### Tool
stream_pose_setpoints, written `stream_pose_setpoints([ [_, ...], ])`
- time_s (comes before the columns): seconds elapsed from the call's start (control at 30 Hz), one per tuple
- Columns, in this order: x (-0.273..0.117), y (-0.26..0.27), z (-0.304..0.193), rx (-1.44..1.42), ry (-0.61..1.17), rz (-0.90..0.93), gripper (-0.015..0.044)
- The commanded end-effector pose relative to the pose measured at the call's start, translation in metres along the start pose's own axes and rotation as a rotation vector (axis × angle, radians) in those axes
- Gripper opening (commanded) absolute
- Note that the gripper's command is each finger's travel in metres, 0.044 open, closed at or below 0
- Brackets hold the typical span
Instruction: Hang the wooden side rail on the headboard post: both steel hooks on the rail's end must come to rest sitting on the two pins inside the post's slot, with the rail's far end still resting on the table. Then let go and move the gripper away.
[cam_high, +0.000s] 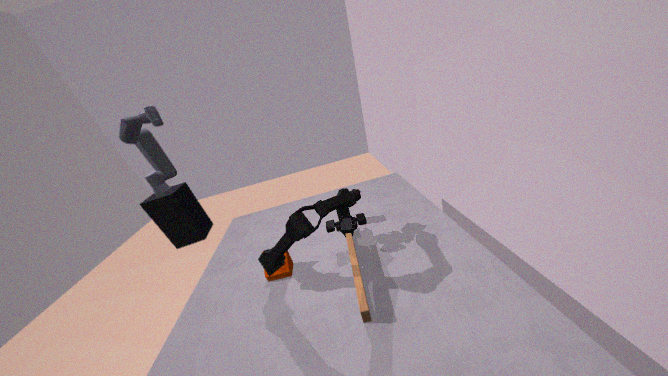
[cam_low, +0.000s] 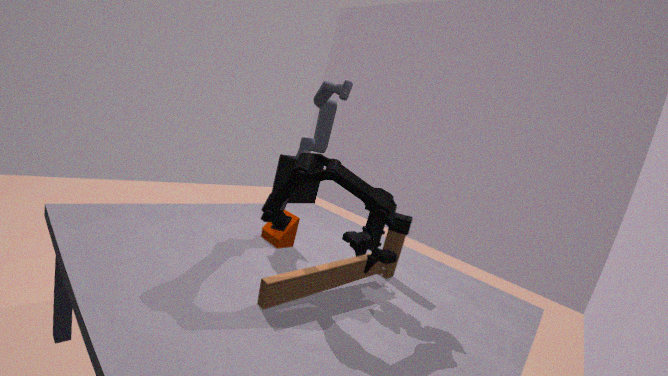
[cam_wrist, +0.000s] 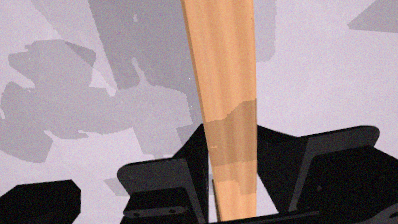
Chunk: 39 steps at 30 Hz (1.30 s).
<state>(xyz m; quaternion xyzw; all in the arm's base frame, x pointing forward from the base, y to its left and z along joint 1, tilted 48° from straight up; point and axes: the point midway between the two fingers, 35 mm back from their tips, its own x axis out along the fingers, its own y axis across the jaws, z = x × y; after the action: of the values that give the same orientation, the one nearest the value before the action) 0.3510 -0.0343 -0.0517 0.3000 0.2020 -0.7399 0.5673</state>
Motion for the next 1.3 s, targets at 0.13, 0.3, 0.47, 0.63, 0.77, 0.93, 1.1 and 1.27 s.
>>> stream_pose_setpoints([
  [0.13, -0.0023, -0.0010, -0.0045, 0.001, 0.006, 0.005, 0.0000],
  [0.3, -0.0026, -0.0006, -0.0049, 0.001, 0.006, 0.005, 0.0000],
  [0.47, -0.0030, -0.0003, -0.0053, 0.001, 0.006, 0.005, 0.0000],
  [0.63, -0.0034, -0.0002, -0.0058, 0.001, 0.006, 0.005, 0.0000],
  [0.77, -0.0038, -0.0007, -0.0062, 0.001, 0.006, 0.005, 0.0000],
  [0.93, -0.0033, -0.0013, -0.0067, 0.001, 0.006, 0.005, 0.0000],
  [1.1, -0.0028, -0.0016, -0.0072, 0.001, 0.006, 0.005, 0.0000],
  [1.27, -0.0024, -0.0011, -0.0078, 0.001, 0.006, 0.005, 0.0000],
])
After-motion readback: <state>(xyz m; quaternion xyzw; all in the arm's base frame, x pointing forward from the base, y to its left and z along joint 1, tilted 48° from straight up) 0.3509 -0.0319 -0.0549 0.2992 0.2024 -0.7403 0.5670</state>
